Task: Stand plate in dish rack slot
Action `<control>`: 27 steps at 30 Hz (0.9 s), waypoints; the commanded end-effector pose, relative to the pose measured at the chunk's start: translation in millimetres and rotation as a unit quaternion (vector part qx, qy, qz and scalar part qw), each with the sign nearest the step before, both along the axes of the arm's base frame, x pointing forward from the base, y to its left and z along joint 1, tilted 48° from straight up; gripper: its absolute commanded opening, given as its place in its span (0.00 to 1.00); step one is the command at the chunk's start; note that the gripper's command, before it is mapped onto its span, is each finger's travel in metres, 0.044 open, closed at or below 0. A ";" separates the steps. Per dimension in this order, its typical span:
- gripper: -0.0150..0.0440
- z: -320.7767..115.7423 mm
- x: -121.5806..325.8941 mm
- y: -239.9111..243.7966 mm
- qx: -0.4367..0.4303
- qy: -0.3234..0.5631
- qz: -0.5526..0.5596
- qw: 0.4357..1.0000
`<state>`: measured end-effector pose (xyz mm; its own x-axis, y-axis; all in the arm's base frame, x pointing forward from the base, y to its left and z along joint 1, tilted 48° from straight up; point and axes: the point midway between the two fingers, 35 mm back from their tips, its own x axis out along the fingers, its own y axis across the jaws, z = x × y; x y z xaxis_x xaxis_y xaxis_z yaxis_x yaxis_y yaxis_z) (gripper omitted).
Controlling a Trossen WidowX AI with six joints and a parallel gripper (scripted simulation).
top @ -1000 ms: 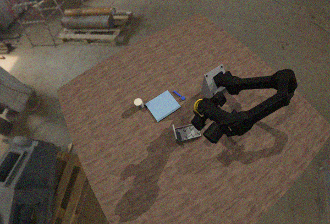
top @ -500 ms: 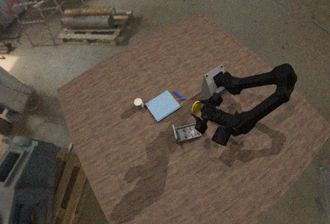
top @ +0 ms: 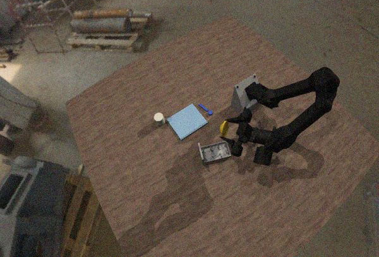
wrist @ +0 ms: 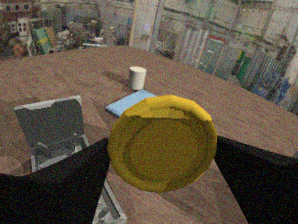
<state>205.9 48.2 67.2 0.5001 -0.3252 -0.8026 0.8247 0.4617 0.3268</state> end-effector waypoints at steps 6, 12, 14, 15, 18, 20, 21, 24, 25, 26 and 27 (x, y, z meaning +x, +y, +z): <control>0.25 5.3 1.6 9.4 -0.027 -0.086 0.026 0.996; 0.25 11.1 1.4 17.3 -0.036 -0.142 0.043 0.988; 0.25 13.2 0.9 19.9 -0.037 -0.161 0.048 0.985; 0.25 14.3 0.6 21.2 -0.038 -0.171 0.051 0.983; 0.25 17.7 -0.7 25.1 -0.038 -0.199 0.058 0.978; 0.25 20.1 -1.8 27.6 -0.038 -0.218 0.062 0.973; 0.25 21.3 -2.4 28.9 -0.037 -0.227 0.064 0.971; 0.25 25.0 -4.6 32.5 -0.035 -0.255 0.070 0.964; 0.25 26.3 -5.5 33.6 -0.034 -0.265 0.072 0.961; 0.25 27.6 -6.4 34.8 -0.033 -0.274 0.074 0.958; 0.25 28.8 -7.3 35.9 -0.031 -0.283 0.075 0.956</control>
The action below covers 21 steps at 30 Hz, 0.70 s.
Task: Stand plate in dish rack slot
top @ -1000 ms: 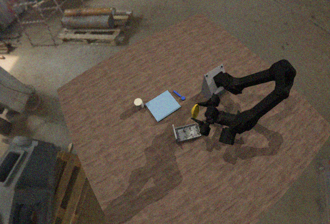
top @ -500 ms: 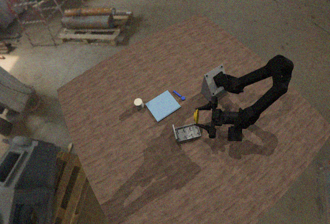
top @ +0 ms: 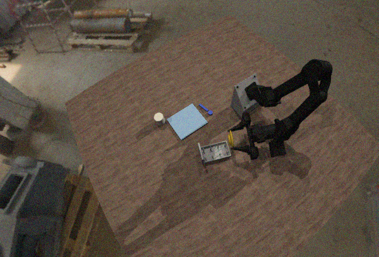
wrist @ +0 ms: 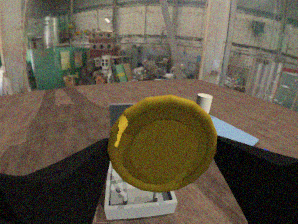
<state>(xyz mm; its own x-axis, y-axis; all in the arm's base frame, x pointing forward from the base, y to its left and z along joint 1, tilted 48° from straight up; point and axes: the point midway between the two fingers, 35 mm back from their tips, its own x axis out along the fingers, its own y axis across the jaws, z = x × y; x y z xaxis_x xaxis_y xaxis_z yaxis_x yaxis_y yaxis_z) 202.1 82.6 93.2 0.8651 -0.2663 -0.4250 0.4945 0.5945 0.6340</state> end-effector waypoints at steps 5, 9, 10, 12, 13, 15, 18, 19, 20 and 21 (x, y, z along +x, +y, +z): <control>0.25 7.3 -7.1 5.0 0.011 -0.064 0.014 0.998; 0.25 7.3 -7.1 5.0 0.011 -0.064 0.014 0.998; 0.25 7.3 -7.1 5.0 0.011 -0.064 0.014 0.998; 0.25 7.3 -7.1 5.0 0.011 -0.064 0.014 0.998; 0.25 7.3 -7.1 5.0 0.011 -0.064 0.014 0.998; 0.25 6.4 -6.5 5.9 0.011 -0.064 0.014 0.998; 0.25 2.6 -3.6 9.5 0.011 -0.063 0.014 0.998; 0.25 1.1 -2.6 10.8 0.011 -0.063 0.014 0.998; 0.25 -0.3 -1.6 12.0 0.011 -0.063 0.014 0.998; 0.25 -1.7 -0.6 13.2 0.011 -0.062 0.014 0.998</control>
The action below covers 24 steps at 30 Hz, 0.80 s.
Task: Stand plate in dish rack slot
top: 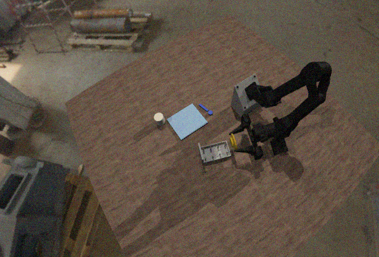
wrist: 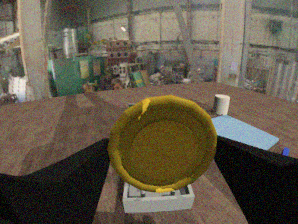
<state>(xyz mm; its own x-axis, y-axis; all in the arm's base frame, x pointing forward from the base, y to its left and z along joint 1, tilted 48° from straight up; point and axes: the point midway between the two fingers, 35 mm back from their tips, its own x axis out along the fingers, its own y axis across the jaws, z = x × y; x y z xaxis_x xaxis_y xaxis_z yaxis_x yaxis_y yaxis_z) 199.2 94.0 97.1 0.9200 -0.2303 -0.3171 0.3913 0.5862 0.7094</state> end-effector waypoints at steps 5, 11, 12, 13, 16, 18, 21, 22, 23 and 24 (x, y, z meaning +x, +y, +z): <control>0.25 -12.4 8.6 7.1 -0.003 0.002 0.000 1.000; 0.25 -19.2 16.2 11.5 -0.001 0.000 0.000 1.000; 0.25 -19.4 16.5 11.6 -0.001 0.000 0.000 1.000; 0.25 -19.6 17.0 11.5 -0.001 0.000 0.000 1.000; 0.25 -20.7 21.5 10.5 0.001 0.000 0.000 1.000; 0.25 -21.2 25.1 9.6 0.003 -0.001 0.000 1.000; 0.25 -21.4 27.6 8.8 0.003 -0.001 0.000 1.000; 0.25 -21.4 27.6 8.8 0.003 -0.001 0.000 1.000; 0.25 -21.6 28.1 8.6 0.003 -0.001 0.000 1.000; 0.25 -22.1 29.2 8.3 0.004 -0.001 0.000 1.000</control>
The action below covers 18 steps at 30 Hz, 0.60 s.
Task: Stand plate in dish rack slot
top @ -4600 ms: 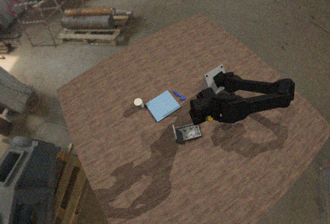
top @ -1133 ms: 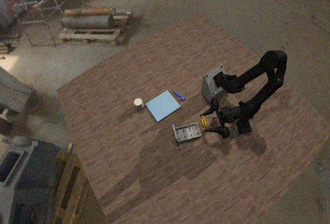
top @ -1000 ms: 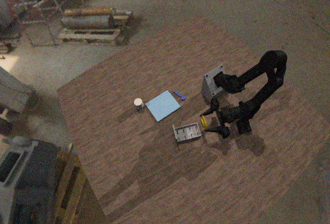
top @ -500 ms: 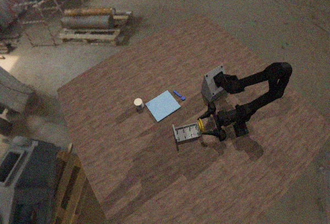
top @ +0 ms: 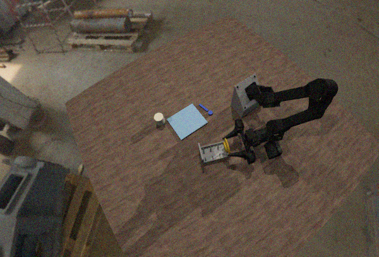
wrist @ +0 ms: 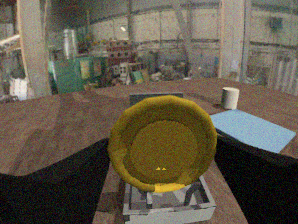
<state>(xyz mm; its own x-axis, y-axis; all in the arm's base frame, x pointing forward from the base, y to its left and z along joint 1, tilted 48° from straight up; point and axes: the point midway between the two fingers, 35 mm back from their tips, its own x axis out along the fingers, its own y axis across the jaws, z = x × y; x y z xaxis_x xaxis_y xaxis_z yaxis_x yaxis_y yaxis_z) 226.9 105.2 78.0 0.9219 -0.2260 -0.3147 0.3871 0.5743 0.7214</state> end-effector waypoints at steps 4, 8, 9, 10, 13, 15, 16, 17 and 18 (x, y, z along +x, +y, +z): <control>0.25 -5.4 8.1 -5.5 -0.002 0.001 0.000 1.000; 0.25 -6.0 10.4 -6.6 -0.001 0.000 0.000 1.000; 0.25 -6.3 10.9 -6.8 0.000 0.000 0.000 1.000; 0.25 -6.8 12.0 -7.4 0.001 0.000 -0.001 1.000; 0.25 -8.1 14.3 -8.8 0.003 -0.001 -0.001 1.000; 0.25 -8.6 14.4 -8.1 0.003 -0.001 -0.001 1.000; 0.25 -10.2 14.6 -6.3 0.003 -0.001 -0.001 1.000; 0.25 -12.9 14.9 -3.2 0.004 -0.002 -0.001 1.000; 0.25 -16.6 15.1 0.8 0.005 -0.002 -0.001 1.000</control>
<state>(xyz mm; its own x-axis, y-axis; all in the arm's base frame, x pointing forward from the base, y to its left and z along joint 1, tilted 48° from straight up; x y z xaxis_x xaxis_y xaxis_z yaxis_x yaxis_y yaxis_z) 241.9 101.3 69.0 0.9237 -0.2217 -0.3125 0.3828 0.5668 0.7295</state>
